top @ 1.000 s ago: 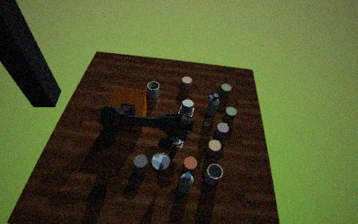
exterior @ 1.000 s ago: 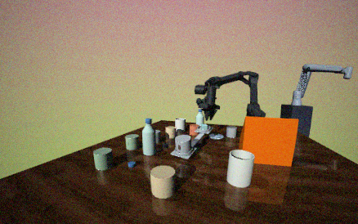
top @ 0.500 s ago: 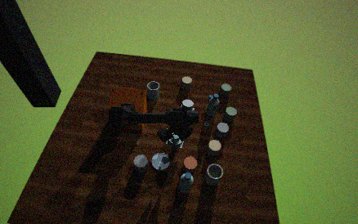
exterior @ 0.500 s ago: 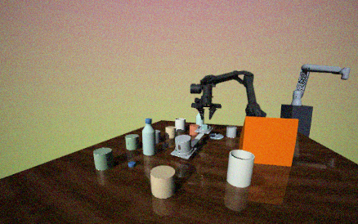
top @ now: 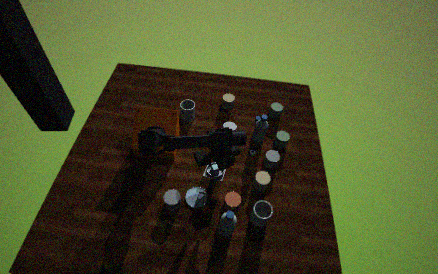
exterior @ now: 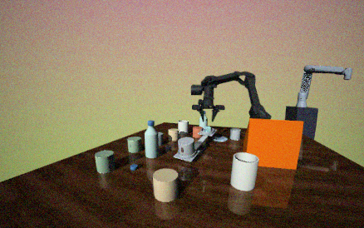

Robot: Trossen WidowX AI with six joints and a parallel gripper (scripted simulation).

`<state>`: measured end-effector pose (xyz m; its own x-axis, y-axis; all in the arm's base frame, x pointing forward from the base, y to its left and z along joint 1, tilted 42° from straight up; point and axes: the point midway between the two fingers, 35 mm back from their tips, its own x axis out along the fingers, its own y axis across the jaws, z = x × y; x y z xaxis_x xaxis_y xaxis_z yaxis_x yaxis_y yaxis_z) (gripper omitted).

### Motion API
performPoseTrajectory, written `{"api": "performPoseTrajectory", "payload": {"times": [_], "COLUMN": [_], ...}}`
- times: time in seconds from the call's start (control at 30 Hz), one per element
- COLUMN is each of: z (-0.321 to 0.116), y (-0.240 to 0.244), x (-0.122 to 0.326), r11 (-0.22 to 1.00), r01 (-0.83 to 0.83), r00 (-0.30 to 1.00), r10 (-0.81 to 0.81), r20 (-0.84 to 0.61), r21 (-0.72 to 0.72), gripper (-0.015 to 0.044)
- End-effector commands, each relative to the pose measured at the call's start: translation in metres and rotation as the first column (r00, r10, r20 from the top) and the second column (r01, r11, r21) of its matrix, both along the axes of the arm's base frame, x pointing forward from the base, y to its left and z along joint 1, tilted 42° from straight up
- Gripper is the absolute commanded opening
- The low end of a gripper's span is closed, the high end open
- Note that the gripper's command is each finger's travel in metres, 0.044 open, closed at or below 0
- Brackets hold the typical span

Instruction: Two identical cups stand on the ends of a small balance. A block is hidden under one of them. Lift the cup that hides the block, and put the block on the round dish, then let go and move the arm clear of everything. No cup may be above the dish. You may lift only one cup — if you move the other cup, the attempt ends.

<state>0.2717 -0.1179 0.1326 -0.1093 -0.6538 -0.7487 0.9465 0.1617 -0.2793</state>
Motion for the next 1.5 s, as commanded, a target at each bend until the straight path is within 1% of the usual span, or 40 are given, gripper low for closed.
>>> {"api": "performPoseTrajectory", "payload": {"times": [0.0, 0.93, 1.07, 1.3, 1.43, 1.47], "z": [-0.009, -0.037, -0.037, -0.037, -0.032, -0.029], "y": [-0.008, -0.034, -0.034, -0.034, -0.029, -0.025], "x": [-0.002, -0.007, -0.007, -0.007, -0.004, -0.003], "r11": [1.0, 1.0, 1.0, 1.0, 1.0, 1.0], "r01": [0.008, 0.008, 0.008, 0.008, 0.008, 0.008], "r00": [1.0, 1.0, 1.0, 1.0, 1.0, 1.0], "r10": [-0.008, -0.008, -0.008, -0.008, -0.008, -0.008], "r20": [-0.002, -0.001, -0.001, -0.001, -0.001, -0.001], "r21": [-0.007, -0.009, -0.009, -0.009, -0.007, -0.006], "gripper": [0.026, 0.026, 0.0155, 0.0108, 0.0003, 0.0]}}
